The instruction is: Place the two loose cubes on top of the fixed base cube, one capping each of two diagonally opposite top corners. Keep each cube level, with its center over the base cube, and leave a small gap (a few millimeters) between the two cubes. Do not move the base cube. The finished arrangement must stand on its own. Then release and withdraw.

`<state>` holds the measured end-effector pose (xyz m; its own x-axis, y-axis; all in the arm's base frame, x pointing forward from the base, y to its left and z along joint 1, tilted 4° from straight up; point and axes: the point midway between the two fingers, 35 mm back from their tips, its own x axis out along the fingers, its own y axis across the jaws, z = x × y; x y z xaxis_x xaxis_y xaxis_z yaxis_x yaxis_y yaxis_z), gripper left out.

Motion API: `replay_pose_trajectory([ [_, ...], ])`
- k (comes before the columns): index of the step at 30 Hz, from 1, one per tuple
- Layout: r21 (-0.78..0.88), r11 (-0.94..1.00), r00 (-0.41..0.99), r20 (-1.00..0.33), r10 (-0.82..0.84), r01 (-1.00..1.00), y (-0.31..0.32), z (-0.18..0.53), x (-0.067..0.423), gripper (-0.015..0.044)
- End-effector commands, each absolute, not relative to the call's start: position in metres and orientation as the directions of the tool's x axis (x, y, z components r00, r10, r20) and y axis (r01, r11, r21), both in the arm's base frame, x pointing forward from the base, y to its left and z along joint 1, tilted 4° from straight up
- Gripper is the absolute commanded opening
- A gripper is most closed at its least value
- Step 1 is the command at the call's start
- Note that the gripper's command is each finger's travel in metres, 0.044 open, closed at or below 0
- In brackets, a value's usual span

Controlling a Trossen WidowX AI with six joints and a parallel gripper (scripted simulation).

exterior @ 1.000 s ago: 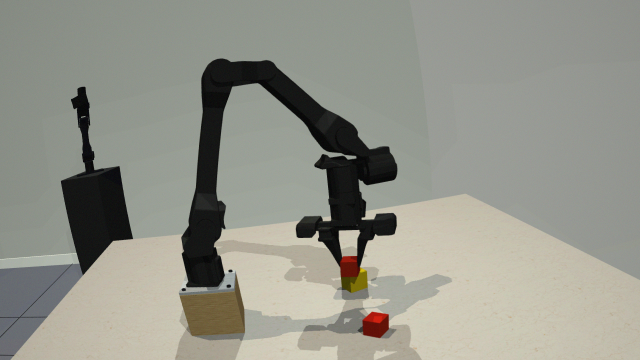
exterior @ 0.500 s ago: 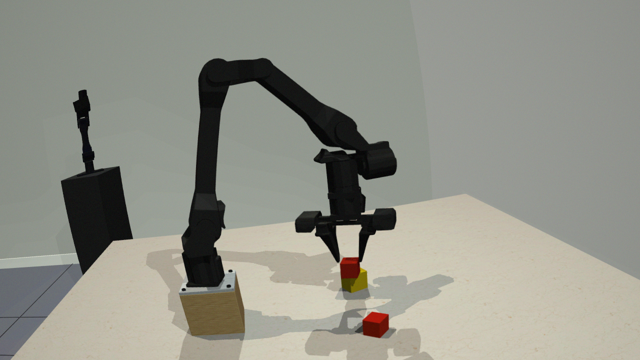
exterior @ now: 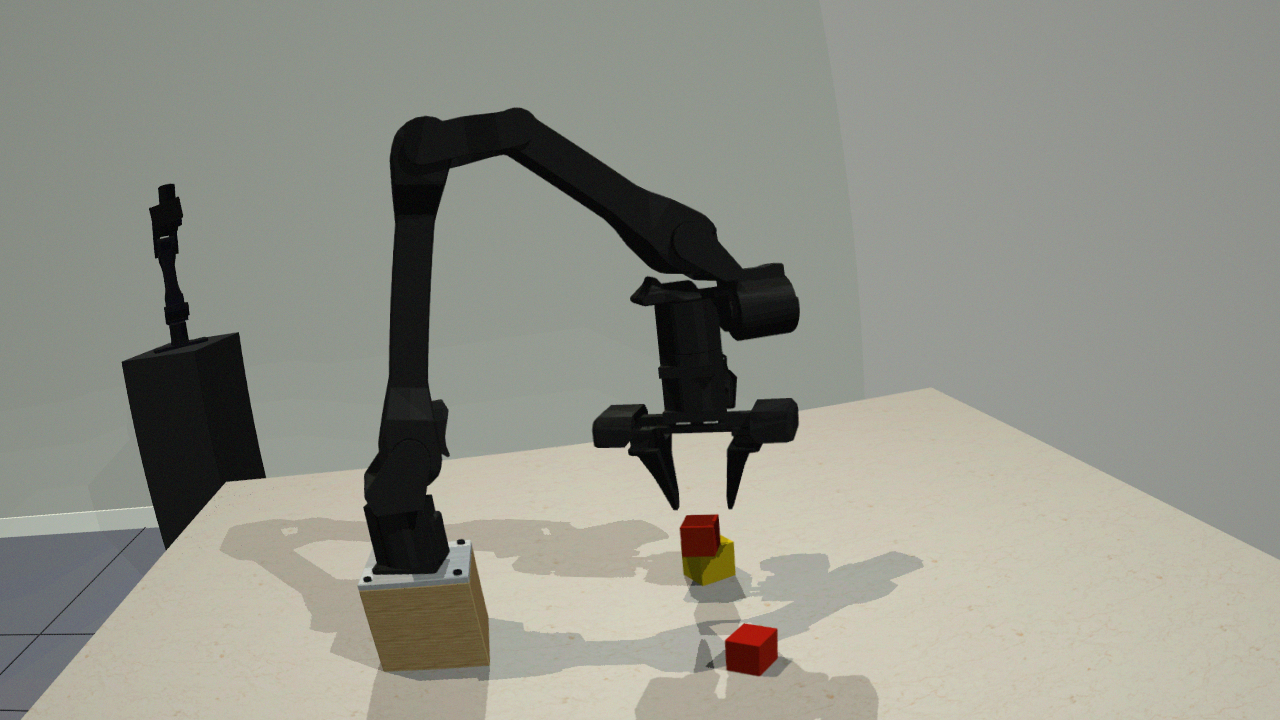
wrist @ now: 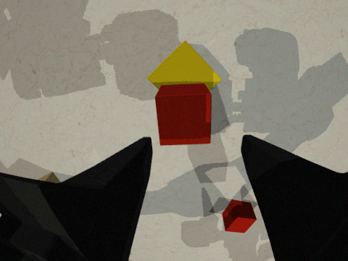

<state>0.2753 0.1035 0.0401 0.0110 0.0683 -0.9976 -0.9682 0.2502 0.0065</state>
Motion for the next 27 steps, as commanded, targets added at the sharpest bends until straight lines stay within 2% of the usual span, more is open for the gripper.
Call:
replay_pose_trajectory([
  [1, 0.007, 0.300, 0.013, -0.998, 0.065, -0.954, 0.080, 0.044, 0.286, 0.0265],
  [19, 0.016, 0.550, 0.014, -0.999, 0.051, -0.835, -0.069, 0.066, 0.304, 0.0265],
  [24, 0.017, 0.559, 0.014, -0.999, 0.051, -0.829, -0.075, 0.065, 0.303, 0.0265],
  [27, 0.017, 0.559, 0.014, -0.999, 0.051, -0.829, -0.074, 0.041, 0.305, 0.0265],
])
